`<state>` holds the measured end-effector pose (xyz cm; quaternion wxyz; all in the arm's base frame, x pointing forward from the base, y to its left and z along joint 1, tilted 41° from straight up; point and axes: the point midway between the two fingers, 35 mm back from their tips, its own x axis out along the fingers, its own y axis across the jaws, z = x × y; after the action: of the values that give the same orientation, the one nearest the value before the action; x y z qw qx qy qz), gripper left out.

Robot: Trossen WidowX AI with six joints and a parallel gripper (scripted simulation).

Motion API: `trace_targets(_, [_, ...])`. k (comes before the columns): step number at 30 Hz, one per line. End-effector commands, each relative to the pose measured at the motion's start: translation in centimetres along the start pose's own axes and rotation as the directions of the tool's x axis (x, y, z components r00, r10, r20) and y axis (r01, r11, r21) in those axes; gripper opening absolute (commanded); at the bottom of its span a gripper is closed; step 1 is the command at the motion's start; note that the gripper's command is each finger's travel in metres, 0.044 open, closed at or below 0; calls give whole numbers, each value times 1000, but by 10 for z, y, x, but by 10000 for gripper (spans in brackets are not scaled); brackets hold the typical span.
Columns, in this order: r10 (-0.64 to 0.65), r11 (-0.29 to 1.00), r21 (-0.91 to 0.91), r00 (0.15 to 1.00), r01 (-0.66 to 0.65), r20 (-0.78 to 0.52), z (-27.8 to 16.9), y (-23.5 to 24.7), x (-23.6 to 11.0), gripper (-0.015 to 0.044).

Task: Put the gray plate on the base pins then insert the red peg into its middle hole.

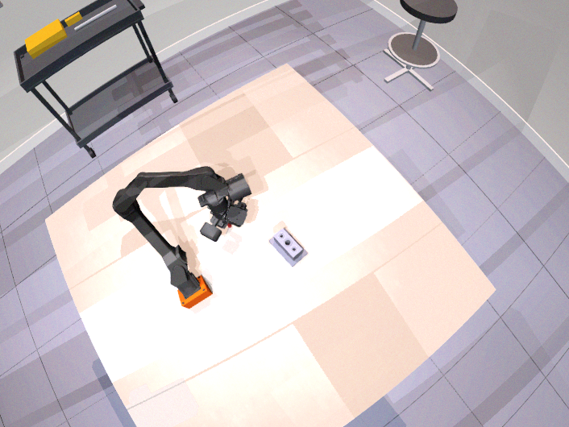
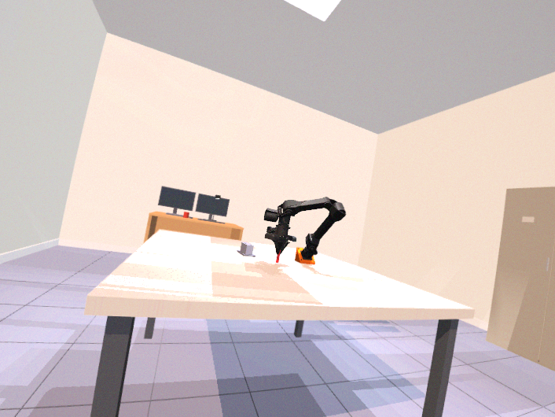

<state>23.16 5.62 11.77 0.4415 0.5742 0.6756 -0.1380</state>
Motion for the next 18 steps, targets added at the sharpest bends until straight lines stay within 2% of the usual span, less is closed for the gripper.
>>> trace_targets(1, [14,1000,-6,1000,-14,15,2,4,-14,0])
trace_targets(18, [38,999,13,998,-38,46,3,4,-68,0])
